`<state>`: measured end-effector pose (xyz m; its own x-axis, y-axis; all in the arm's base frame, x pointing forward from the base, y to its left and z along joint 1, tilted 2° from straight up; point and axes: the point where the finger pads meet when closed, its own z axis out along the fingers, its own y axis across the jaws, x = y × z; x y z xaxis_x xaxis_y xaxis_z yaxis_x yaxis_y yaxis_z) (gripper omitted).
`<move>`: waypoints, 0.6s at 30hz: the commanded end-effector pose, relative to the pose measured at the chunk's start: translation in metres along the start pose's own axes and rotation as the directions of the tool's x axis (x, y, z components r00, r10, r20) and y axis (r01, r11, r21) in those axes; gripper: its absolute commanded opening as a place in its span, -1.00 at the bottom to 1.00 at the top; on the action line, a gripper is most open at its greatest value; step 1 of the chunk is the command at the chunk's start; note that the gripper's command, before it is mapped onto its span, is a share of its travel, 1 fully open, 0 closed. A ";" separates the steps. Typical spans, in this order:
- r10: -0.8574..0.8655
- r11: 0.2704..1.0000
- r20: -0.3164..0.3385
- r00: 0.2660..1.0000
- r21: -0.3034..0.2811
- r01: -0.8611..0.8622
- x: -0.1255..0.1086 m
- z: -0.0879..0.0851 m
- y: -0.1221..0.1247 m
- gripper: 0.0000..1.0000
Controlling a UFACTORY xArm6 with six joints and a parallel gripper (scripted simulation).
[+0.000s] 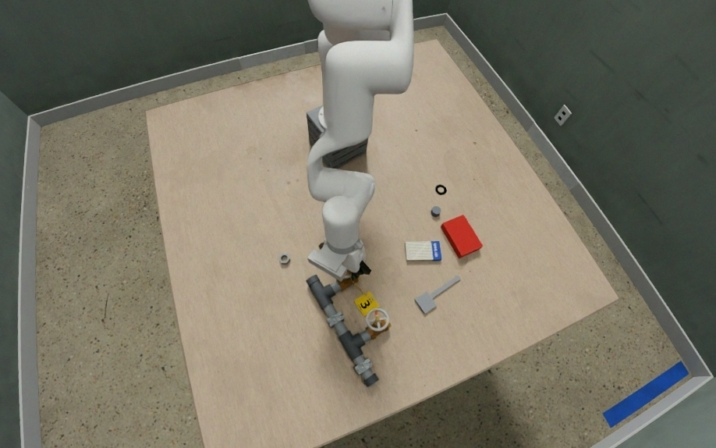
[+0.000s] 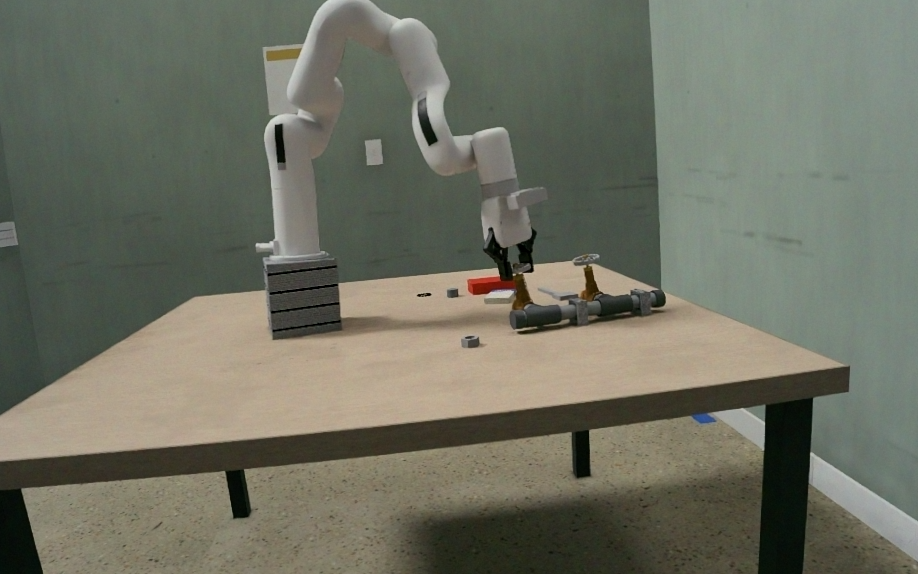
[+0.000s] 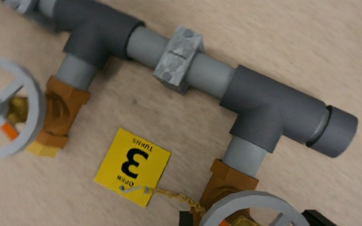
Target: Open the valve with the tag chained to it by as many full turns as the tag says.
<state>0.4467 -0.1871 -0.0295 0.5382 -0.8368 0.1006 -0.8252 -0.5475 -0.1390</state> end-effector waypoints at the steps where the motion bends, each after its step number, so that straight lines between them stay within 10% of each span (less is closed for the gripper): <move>1: -0.275 0.961 -0.005 0.961 0.027 0.275 0.001 -0.001 -0.001 -1.00; 9: -0.485 0.874 -0.012 0.875 0.009 0.485 0.001 -0.001 -0.001 -1.00; 18: -0.788 0.616 -0.012 0.616 -0.020 0.787 0.001 -0.001 -0.001 -1.00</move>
<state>0.4467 -0.1871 -0.0295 0.9328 -0.3193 0.1671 -0.3235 -0.9462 -0.0021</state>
